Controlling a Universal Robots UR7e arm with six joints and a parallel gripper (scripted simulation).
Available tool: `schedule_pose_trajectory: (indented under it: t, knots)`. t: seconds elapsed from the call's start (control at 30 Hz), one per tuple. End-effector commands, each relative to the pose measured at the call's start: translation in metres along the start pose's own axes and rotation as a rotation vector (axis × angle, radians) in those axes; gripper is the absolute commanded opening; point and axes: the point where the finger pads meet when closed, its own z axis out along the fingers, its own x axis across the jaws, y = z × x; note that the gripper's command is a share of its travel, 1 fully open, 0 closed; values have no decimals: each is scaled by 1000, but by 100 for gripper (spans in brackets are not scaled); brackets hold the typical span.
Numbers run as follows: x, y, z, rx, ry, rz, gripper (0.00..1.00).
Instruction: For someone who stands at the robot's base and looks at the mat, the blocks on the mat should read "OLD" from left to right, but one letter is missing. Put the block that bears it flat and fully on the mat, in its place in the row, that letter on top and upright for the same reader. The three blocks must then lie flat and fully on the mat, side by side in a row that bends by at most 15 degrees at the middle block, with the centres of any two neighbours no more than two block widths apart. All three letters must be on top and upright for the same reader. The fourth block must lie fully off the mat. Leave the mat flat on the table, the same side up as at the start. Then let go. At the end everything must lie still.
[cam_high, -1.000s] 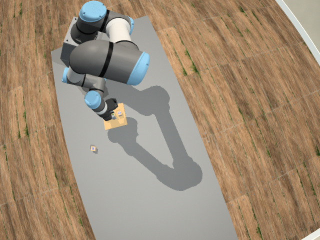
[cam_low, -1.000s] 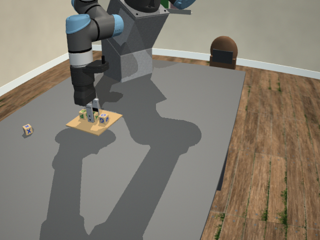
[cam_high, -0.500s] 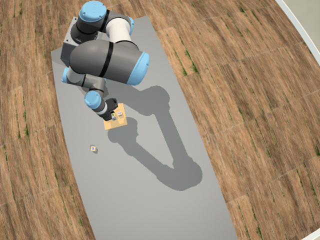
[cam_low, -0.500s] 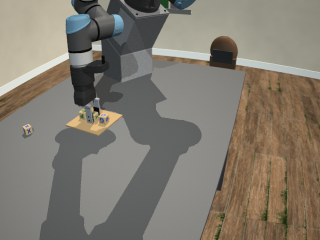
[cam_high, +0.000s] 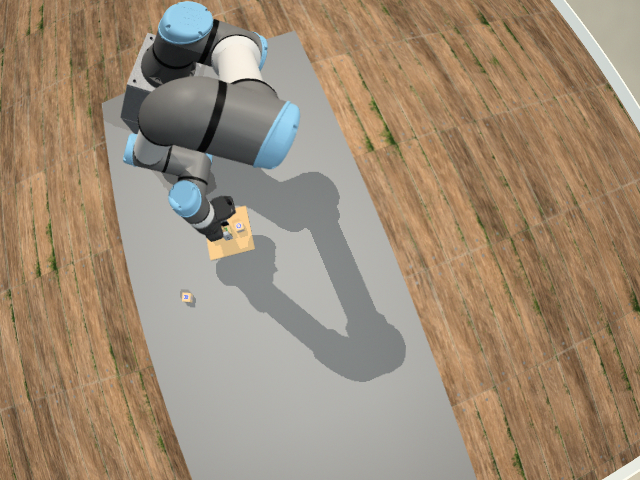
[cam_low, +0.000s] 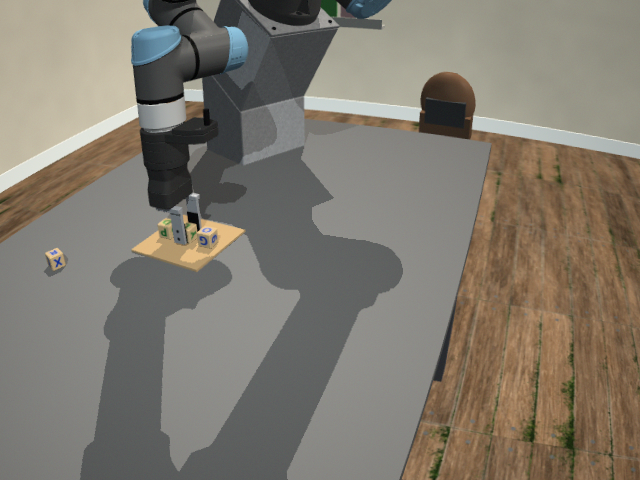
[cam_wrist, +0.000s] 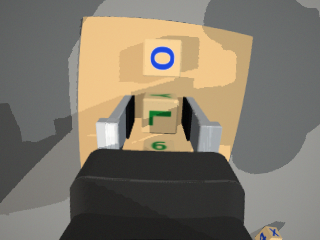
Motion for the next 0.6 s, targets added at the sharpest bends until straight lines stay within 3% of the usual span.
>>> schedule_pose_trajectory:
  t: [0.0, 0.57]
  knots:
    - [1, 0, -15, -1, 3, 1, 79]
    - [0, 0, -75, -1, 3, 1, 79]
